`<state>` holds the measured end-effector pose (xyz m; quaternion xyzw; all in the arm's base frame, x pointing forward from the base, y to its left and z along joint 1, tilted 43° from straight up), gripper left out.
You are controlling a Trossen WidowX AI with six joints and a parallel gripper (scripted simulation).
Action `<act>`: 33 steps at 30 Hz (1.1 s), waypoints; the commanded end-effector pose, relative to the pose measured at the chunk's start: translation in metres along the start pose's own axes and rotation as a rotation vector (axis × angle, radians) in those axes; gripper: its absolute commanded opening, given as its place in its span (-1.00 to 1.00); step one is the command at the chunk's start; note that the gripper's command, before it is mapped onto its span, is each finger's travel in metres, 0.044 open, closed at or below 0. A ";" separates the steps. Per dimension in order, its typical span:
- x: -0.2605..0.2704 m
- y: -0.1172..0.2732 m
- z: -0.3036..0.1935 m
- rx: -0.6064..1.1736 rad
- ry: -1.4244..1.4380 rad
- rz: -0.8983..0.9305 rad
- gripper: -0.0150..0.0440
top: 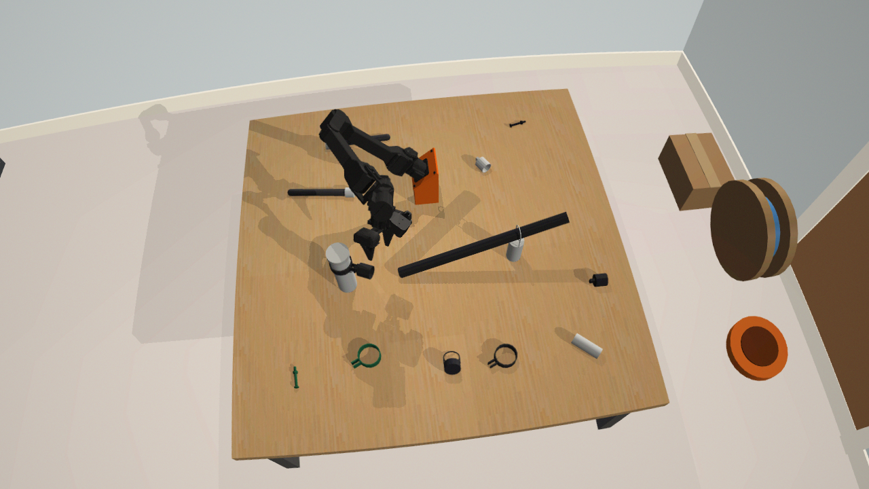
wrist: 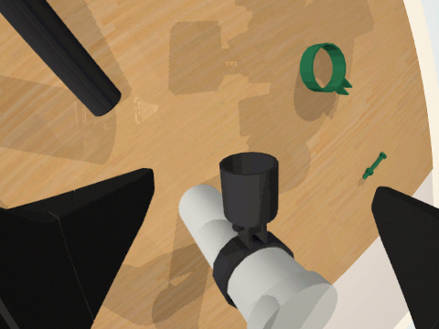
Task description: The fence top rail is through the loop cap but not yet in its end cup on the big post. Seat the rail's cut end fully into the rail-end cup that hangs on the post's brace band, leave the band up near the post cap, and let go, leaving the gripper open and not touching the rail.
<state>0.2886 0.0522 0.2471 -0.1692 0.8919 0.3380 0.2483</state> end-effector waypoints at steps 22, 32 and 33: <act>0.013 -0.049 -0.021 0.045 0.161 -0.001 1.00; 0.012 -0.065 -0.020 0.043 0.159 0.001 1.00; 0.012 -0.066 -0.020 0.043 0.159 0.001 1.00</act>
Point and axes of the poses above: the point midway between the two fingers, 35 mm back from their tips, its own y axis back along the fingers, its own x axis across the jaws, z = x × y, the point moved 10 cm from there along y, back along the fingers, and after that the axes turned 15 degrees about y, right-handed, at the moved point
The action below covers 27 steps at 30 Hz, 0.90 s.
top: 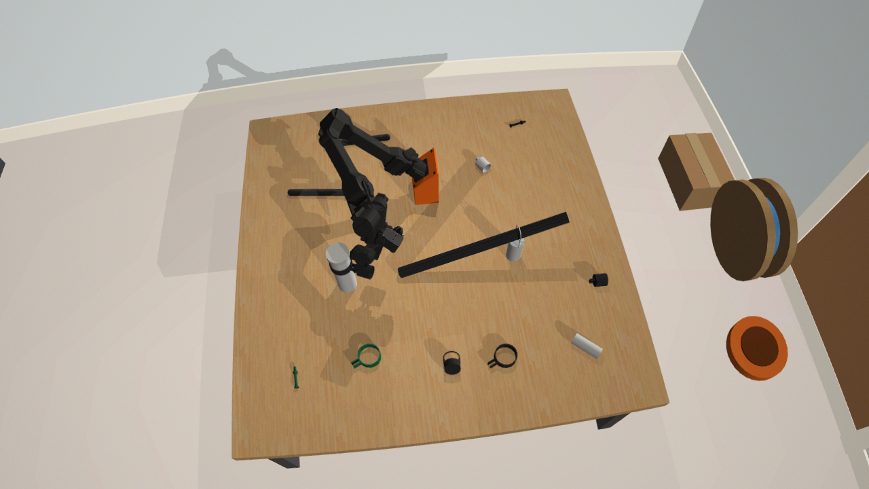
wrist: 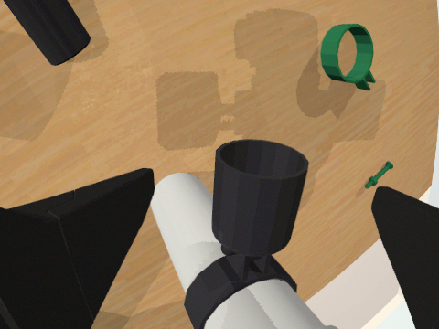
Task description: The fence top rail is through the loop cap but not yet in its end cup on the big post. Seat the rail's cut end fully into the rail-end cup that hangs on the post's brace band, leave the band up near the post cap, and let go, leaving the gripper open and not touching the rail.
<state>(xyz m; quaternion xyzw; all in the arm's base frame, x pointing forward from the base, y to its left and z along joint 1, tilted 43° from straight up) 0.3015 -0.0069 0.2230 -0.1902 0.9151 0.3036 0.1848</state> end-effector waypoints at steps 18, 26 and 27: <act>0.001 -0.035 0.000 -0.001 0.008 0.003 1.00; 0.002 -0.048 0.000 0.002 0.009 0.000 1.00; 0.002 -0.049 -0.001 0.002 0.009 0.000 1.00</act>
Point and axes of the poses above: the point midway between the two fingers, 35 mm back from their tips, its own y axis back along the fingers, its own x axis across the jaws, z = x × y, the point moved 10 cm from there along y, back along the fingers, and after that the axes turned 15 degrees about y, right-handed, at the moved point
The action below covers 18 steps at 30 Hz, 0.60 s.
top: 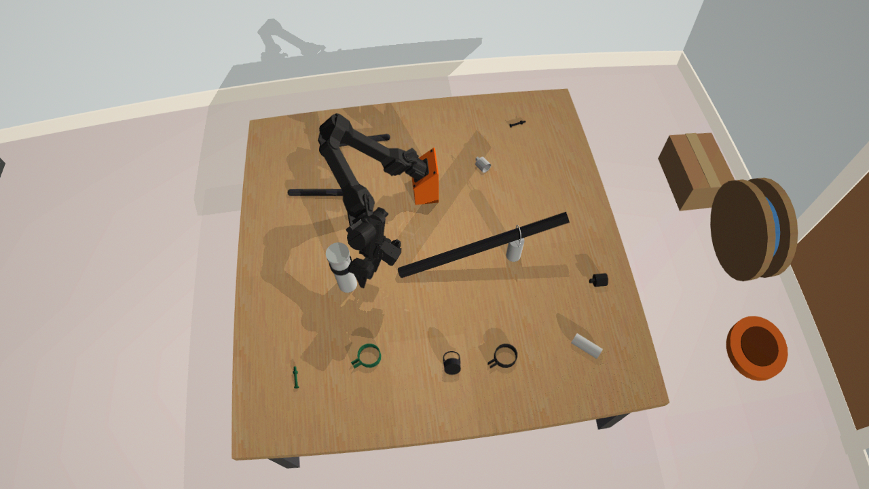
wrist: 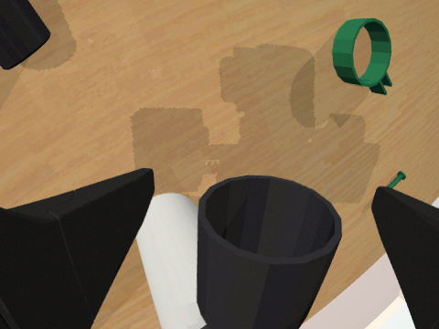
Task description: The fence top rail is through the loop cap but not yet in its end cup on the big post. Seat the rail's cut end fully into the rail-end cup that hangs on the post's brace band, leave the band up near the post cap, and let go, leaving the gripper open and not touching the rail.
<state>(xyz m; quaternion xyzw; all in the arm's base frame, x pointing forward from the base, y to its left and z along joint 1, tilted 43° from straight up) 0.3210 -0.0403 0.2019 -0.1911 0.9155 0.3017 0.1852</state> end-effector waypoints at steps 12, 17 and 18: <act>0.002 -0.009 0.000 0.000 0.009 0.002 0.29; 0.002 -0.009 0.000 0.000 0.009 0.002 -0.16; 0.002 -0.009 0.000 0.000 0.009 0.002 -0.18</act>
Point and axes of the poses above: the point midway between the two fingers, 35 mm back from their tips, its own y axis back along the fingers, its own x axis across the jaws, z = x × y, the point moved 10 cm from there along y, back along the fingers, and after that the axes turned 15 degrees about y, right-handed, at the moved point
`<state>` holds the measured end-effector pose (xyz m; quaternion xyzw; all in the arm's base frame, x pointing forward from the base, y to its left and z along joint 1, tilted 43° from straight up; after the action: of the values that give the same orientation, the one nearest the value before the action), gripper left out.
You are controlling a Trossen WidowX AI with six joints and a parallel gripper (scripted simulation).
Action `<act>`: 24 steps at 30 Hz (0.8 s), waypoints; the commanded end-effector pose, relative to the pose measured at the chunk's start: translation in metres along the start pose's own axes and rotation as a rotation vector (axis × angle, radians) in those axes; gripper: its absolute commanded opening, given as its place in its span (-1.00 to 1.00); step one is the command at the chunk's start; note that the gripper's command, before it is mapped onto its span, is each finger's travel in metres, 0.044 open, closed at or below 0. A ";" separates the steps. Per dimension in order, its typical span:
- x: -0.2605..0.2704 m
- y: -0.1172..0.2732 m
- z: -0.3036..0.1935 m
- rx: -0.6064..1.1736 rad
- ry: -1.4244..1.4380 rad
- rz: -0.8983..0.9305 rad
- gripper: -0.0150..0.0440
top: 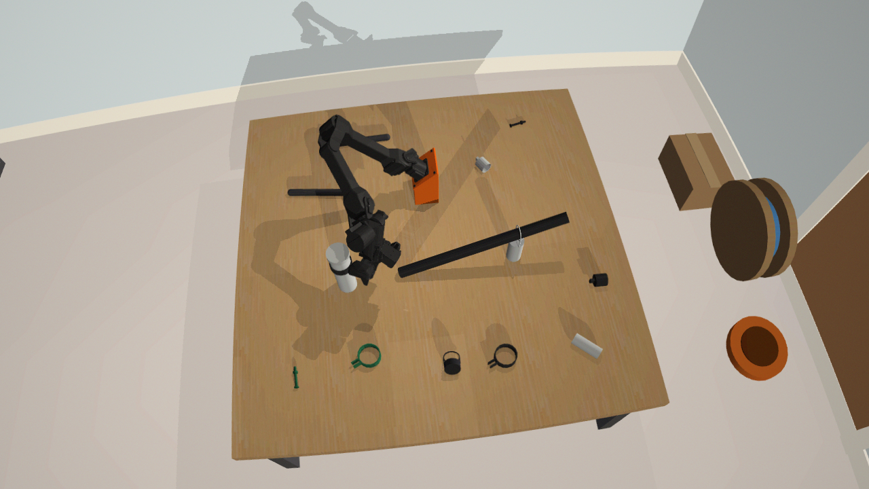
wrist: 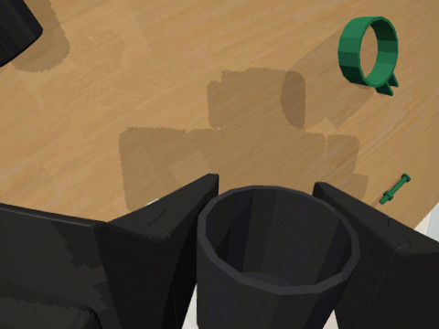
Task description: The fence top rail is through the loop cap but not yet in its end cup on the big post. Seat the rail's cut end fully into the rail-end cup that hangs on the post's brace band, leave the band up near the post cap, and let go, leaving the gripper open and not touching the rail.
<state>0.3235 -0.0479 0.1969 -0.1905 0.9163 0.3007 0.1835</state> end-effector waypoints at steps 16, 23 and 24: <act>0.013 0.006 -0.005 -0.074 0.135 -0.019 -0.49; 0.019 0.009 -0.008 -0.107 0.196 -0.028 -0.49; 0.020 0.009 -0.008 -0.110 0.200 -0.029 -0.49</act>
<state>0.3039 -0.0502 0.1988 -0.2338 0.9111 0.3238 0.1017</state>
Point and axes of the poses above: the point midway between the two fingers, 35 mm back from their tips, its own y axis back along the fingers, its own x axis across the jaws, z = x × y, the point moved 10 cm from there along y, back along the fingers, and after that the axes turned 15 degrees about y, right-handed, at the moved point
